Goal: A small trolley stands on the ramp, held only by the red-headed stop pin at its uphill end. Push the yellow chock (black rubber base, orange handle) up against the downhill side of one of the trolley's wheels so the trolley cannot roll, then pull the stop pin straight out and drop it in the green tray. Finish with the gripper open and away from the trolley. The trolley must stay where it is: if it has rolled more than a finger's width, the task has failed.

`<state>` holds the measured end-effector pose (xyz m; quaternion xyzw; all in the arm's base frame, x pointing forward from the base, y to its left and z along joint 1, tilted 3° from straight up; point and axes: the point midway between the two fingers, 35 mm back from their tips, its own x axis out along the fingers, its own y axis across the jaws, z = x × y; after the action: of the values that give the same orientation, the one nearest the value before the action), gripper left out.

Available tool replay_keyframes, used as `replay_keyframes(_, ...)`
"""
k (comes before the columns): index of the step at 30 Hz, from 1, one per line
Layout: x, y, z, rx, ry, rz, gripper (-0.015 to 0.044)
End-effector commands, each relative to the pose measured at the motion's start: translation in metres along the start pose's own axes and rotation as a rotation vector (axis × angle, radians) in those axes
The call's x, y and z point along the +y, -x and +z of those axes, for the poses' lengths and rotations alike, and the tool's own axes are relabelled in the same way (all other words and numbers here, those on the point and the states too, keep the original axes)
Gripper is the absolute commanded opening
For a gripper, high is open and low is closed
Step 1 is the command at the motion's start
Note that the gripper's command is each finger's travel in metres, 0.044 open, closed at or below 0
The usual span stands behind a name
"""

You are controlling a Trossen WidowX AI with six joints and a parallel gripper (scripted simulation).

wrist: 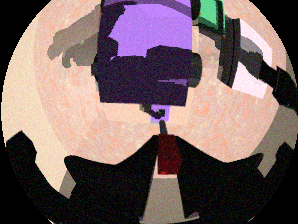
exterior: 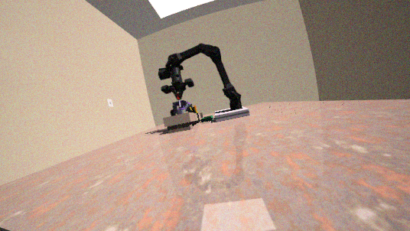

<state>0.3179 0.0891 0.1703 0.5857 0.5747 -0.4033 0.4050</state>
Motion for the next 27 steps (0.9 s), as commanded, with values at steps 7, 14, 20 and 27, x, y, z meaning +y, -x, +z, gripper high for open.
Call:
replay_keyframes(7, 0.003, 0.006, -0.004, 0.005, 0.005, 0.009, 0.0)
replay_keyframes(14, 0.002, 0.002, -0.014, 0.006, 0.005, 0.009, 0.0)
replay_keyframes(20, 0.001, 0.001, -0.022, 0.007, 0.005, 0.009, 0.0)
replay_keyframes(27, 0.002, 0.0, -0.031, 0.008, 0.005, 0.009, 0.0)
